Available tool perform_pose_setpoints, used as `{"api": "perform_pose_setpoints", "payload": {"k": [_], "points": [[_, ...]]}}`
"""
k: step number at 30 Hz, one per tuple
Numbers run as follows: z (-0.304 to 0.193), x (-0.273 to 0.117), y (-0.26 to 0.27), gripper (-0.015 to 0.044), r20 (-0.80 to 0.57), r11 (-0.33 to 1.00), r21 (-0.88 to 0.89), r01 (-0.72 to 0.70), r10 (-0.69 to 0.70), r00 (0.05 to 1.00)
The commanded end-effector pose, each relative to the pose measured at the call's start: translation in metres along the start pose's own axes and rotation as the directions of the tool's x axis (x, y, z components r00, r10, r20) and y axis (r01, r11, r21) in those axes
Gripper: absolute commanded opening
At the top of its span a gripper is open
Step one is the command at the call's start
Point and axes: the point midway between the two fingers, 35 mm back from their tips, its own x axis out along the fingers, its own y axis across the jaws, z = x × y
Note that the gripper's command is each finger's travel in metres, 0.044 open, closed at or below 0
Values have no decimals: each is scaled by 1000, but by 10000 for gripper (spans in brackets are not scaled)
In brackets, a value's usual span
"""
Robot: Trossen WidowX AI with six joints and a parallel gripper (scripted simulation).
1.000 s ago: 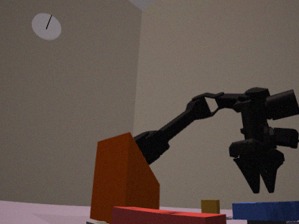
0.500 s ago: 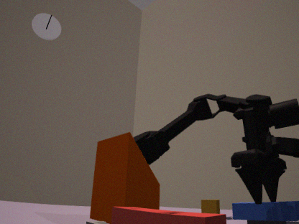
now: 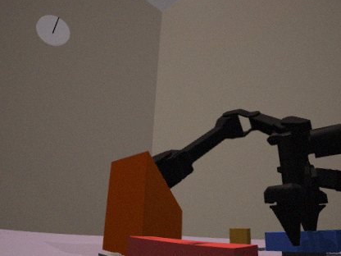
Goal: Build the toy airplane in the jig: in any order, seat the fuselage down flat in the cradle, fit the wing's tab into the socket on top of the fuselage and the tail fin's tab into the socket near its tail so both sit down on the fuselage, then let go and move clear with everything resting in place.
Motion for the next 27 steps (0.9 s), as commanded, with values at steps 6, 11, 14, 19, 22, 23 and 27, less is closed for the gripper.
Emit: {"api": "perform_pose_setpoints", "payload": {"k": [6,11,14,19,22,23,27], "points": [[-2,4,-3,204,-7,1000,10,6,-6,1000],[-2,4,-3,170,-7,1000,10,6,-6,1000],[-2,4,-3,150,-7,1000,10,6,-6,1000],[-1,0,-3,19,-9,1000,8,10,-10,1000],[0,-7,-3,0,-11,1000,3,16,-16,1000],[0,-9,-3,0,-12,1000,2,18,-18,1000],[2,-18,-4,0,-12,1000,0,22,-22,1000]]}}
